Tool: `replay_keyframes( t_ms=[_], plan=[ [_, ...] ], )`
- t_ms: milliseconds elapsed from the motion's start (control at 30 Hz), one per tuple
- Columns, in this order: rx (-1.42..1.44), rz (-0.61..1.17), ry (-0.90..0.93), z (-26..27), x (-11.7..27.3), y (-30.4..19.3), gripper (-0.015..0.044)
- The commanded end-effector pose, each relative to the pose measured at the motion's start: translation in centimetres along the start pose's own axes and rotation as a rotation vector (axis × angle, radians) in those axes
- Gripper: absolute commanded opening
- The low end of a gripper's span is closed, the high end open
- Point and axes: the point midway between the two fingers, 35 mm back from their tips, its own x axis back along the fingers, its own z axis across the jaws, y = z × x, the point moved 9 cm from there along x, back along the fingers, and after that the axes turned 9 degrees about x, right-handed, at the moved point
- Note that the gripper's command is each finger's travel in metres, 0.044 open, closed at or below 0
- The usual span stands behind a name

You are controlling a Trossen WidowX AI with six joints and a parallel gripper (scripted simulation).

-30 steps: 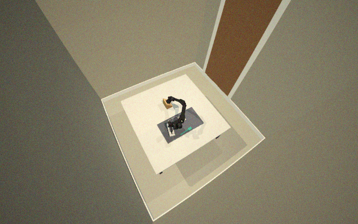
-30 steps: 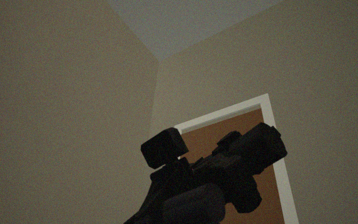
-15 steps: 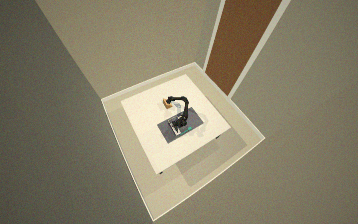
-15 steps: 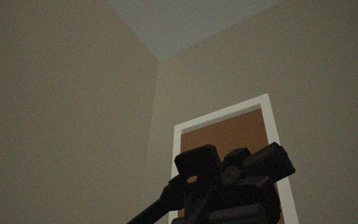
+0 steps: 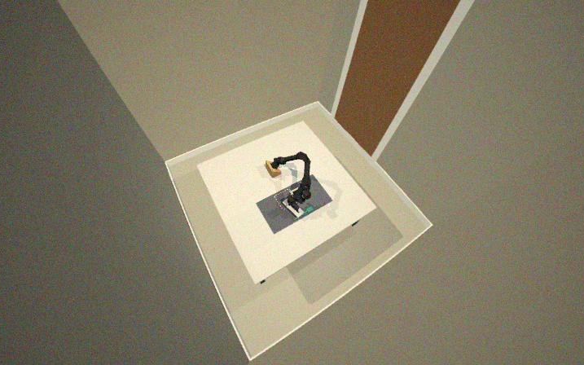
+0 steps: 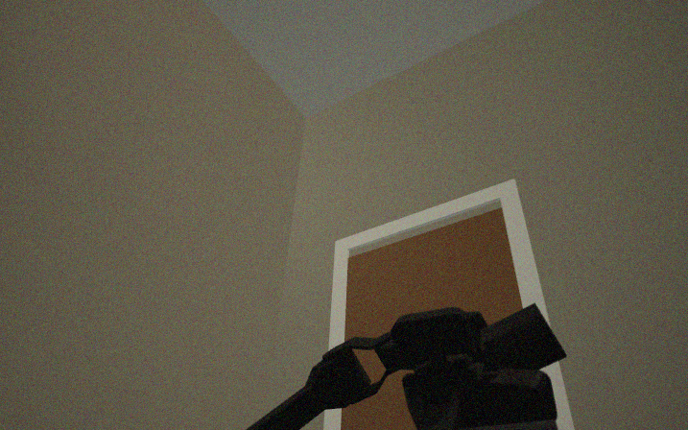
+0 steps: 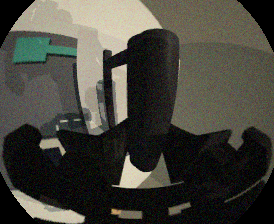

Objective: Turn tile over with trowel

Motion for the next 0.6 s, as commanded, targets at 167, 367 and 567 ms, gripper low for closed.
replay_keyframes(
  t_ms=[167, 367, 567],
  plan=[
    [0.094, -0.128, -0.016, 2.1, 2.8, 0.2, 0.0000],
    [0.160, -0.207, -0.021, 3.7, 4.3, 0.2, 0.0000],
    [0.226, -0.286, -0.026, 5.3, 5.8, 0.1, 0.0000]
  ],
)
